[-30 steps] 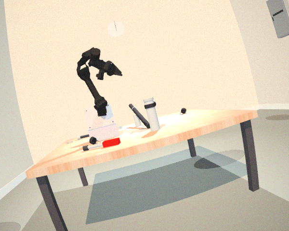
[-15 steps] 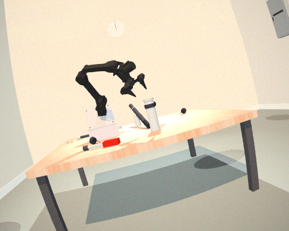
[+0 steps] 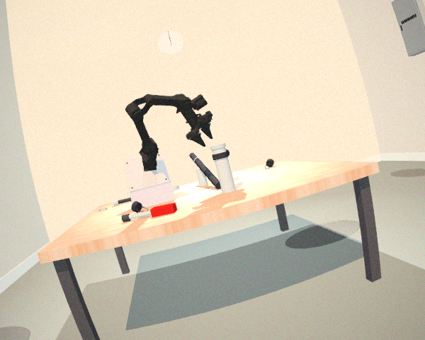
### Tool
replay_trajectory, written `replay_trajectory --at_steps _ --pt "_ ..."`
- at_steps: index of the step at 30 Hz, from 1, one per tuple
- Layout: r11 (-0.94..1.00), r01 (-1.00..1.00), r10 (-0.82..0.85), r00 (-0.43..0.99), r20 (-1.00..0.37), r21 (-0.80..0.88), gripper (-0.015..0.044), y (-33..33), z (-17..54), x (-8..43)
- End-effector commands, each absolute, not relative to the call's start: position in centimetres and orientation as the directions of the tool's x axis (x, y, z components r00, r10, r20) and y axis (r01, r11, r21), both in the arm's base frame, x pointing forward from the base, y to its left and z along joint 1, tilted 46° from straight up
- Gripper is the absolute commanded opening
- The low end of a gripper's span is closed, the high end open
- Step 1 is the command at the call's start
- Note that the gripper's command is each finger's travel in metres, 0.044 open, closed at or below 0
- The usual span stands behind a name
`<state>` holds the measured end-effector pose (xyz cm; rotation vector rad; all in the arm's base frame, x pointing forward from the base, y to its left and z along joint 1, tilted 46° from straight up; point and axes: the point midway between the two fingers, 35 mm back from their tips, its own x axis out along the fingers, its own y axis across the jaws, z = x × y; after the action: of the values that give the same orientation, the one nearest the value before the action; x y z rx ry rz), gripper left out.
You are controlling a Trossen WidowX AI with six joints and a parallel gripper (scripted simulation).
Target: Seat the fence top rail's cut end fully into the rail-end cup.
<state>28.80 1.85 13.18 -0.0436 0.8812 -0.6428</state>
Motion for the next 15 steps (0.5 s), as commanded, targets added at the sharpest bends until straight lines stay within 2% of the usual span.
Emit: replay_trajectory --at_steps 1,4,11,15 --pt "0.796 0.265 -0.592 0.524 -0.613 -0.544 0.044 4.6 11.0 27.7" --pt "0.716 0.107 -0.607 0.584 -0.539 -0.69 0.044 6.3 9.9 26.7" --pt "0.704 0.088 -0.607 0.589 -0.533 -0.704 0.044 6.4 9.9 26.7" --pt "0.646 -0.017 -0.613 0.584 -0.532 -0.763 0.044 5.5 10.6 27.6"
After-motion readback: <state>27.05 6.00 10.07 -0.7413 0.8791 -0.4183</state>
